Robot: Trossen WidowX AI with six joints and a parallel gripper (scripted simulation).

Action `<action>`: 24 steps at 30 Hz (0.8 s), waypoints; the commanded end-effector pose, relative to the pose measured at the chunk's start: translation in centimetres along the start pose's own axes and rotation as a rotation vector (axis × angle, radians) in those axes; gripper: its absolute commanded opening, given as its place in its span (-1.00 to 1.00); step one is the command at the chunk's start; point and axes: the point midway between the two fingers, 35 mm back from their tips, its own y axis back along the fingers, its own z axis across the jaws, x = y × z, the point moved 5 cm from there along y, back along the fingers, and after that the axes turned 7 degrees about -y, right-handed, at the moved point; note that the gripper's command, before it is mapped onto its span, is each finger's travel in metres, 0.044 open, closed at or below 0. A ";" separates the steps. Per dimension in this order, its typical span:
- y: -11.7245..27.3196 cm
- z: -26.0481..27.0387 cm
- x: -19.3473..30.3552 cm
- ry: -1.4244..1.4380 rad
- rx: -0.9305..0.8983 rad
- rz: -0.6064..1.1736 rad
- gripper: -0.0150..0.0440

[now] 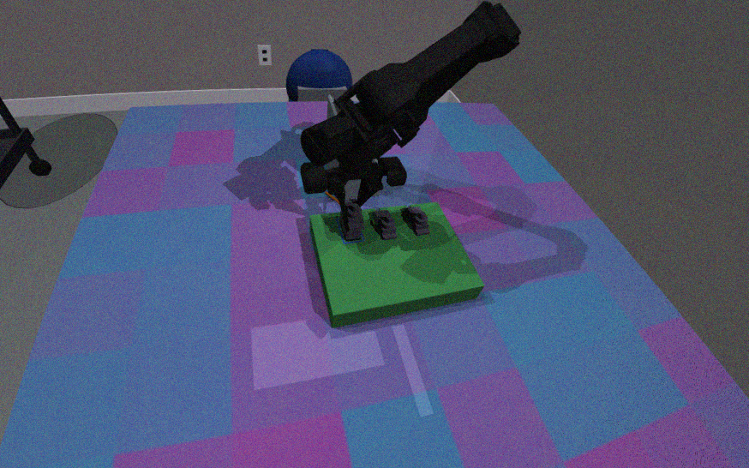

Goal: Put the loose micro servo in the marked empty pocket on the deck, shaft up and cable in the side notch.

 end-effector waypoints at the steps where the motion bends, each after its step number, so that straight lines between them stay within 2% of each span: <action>1: -0.4 0.0 -0.1 -0.008 0.004 0.003 -0.49; 24: -2.0 -0.1 -0.1 -0.008 0.004 0.003 -0.49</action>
